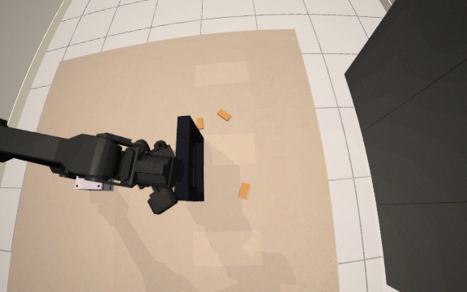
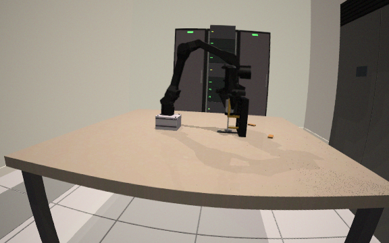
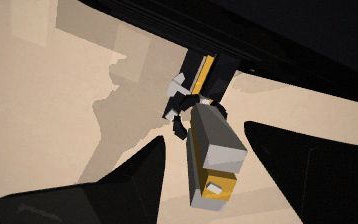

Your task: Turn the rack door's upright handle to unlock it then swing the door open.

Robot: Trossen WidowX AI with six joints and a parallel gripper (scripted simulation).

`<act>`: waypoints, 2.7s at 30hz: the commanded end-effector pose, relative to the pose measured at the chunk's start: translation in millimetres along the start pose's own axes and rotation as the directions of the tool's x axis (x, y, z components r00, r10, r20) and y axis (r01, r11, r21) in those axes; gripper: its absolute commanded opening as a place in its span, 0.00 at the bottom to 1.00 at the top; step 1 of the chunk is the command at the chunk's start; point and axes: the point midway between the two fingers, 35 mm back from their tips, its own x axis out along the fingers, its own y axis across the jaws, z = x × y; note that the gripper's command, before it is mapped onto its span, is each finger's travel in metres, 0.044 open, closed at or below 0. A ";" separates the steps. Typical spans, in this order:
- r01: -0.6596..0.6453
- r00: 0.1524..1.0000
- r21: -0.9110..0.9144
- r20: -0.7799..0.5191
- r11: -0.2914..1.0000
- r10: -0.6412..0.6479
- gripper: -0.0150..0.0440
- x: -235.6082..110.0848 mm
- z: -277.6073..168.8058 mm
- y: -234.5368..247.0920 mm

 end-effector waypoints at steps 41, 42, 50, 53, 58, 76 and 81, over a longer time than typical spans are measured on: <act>0.001 1.000 -0.927 0.002 0.374 0.003 0.36 0.5 0.5 0.4; 0.001 1.000 -0.927 0.002 0.374 0.003 0.35 0.5 0.5 0.4; 0.001 1.000 -0.927 0.002 0.374 0.003 0.29 0.5 0.5 0.4; 0.001 1.000 -0.916 0.002 0.402 0.003 0.29 0.5 -0.2 1.4; 0.000 1.000 -0.871 0.002 0.492 0.003 0.29 0.5 -2.5 4.9; -0.003 1.000 -0.642 0.001 0.766 0.005 0.29 0.6 -13.7 24.4; -0.004 1.000 -0.569 0.001 0.822 0.006 0.29 0.6 -17.7 33.2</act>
